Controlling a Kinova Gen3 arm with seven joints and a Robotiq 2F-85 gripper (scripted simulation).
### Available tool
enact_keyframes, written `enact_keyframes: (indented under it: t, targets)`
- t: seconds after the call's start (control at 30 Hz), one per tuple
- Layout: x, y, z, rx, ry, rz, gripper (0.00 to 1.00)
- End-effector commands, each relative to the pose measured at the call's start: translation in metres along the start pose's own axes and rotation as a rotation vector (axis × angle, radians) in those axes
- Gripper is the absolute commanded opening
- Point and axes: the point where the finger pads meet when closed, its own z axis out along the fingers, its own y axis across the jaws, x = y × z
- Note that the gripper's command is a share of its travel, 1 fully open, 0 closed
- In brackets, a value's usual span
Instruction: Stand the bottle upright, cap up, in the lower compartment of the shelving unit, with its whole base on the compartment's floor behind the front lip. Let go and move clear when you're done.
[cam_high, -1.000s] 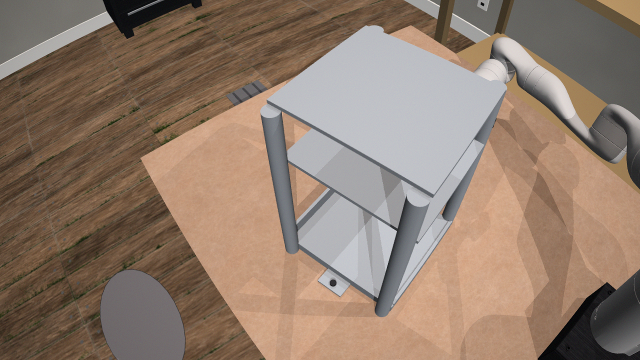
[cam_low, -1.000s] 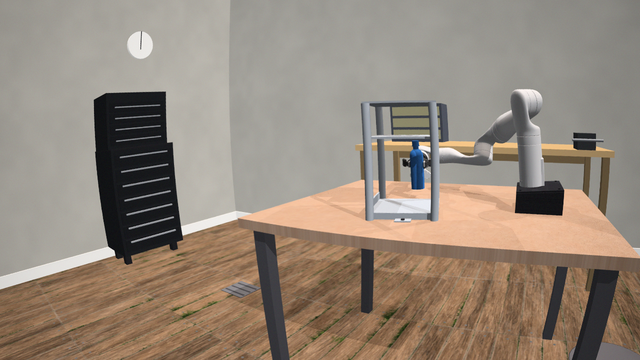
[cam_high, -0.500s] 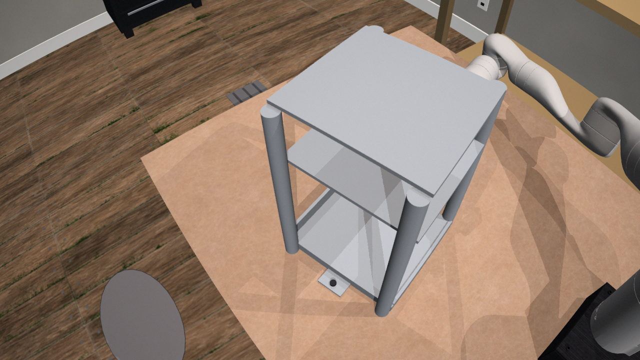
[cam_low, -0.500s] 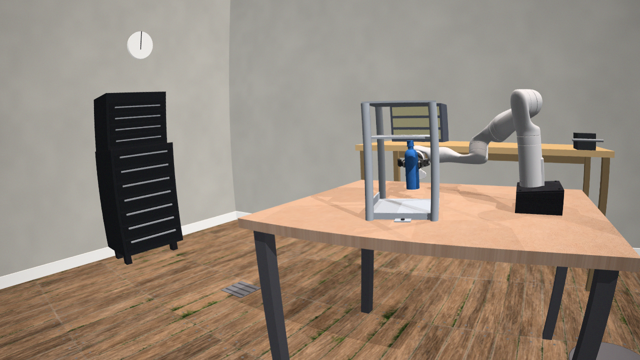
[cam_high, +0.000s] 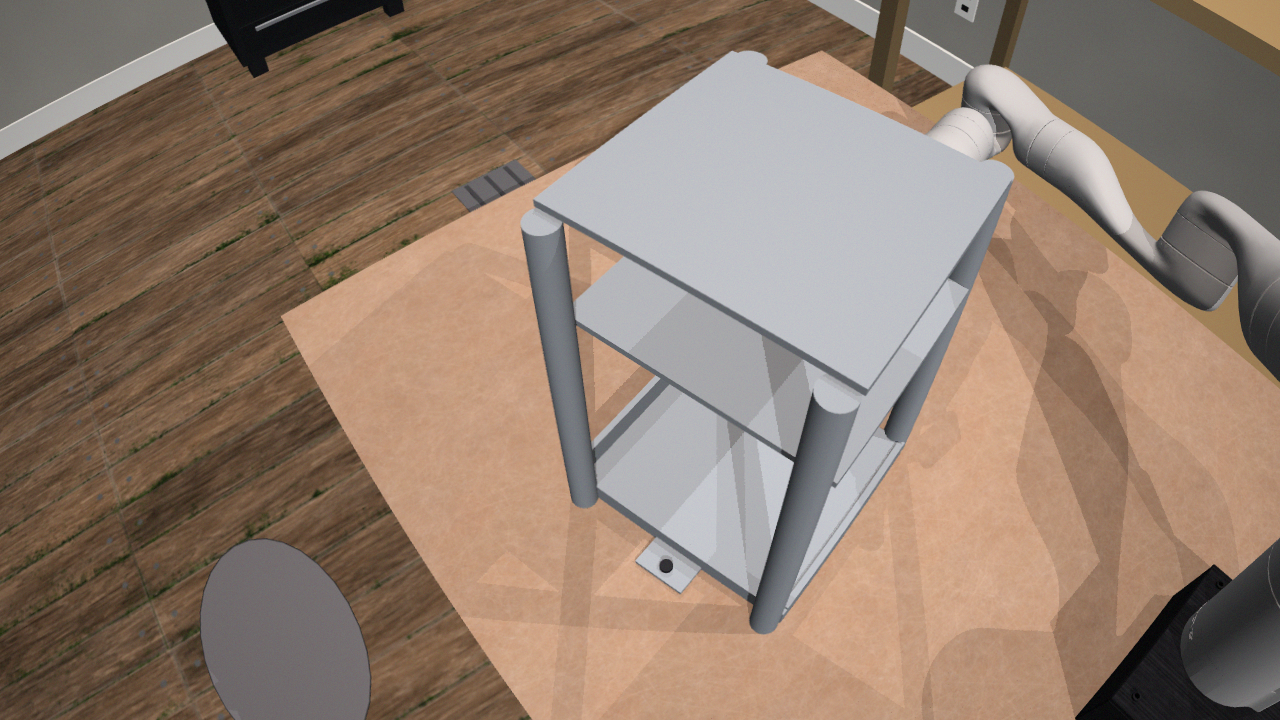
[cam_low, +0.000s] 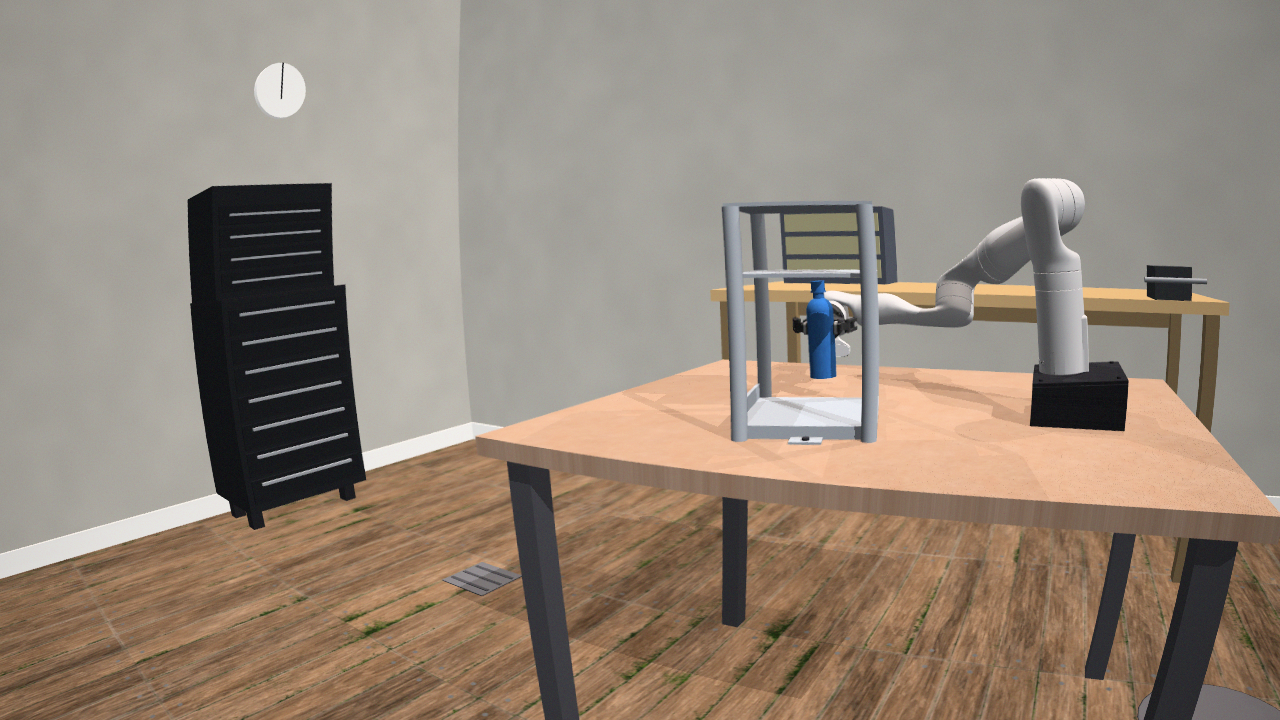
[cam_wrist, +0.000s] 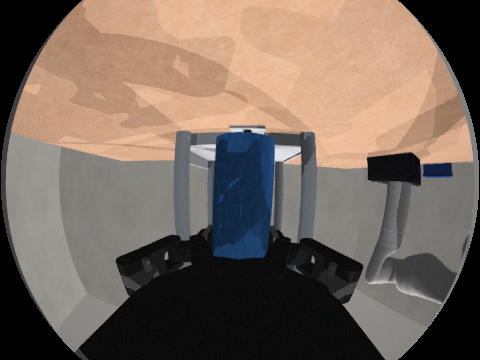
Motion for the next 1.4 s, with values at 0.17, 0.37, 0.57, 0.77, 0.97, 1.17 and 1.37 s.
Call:
enact_keyframes:
  t: [0.17,0.37,0.57,0.77,0.97,1.17,1.37]
  targets:
    - [-0.003,0.001,0.0,-0.008,-0.001,-0.014,0.0]
    - [-0.004,0.002,0.002,-0.012,-0.001,-0.017,0.0]
    - [-0.004,0.002,0.004,-0.012,-0.001,-0.017,0.0]
    - [-0.004,0.002,0.01,-0.012,-0.001,-0.016,0.0]
    - [-0.004,0.002,0.018,-0.012,-0.001,-0.016,0.0]
    - [-0.004,0.002,0.026,-0.013,-0.001,-0.016,0.0]
    - [-0.004,0.003,0.04,-0.013,-0.002,-0.016,0.0]
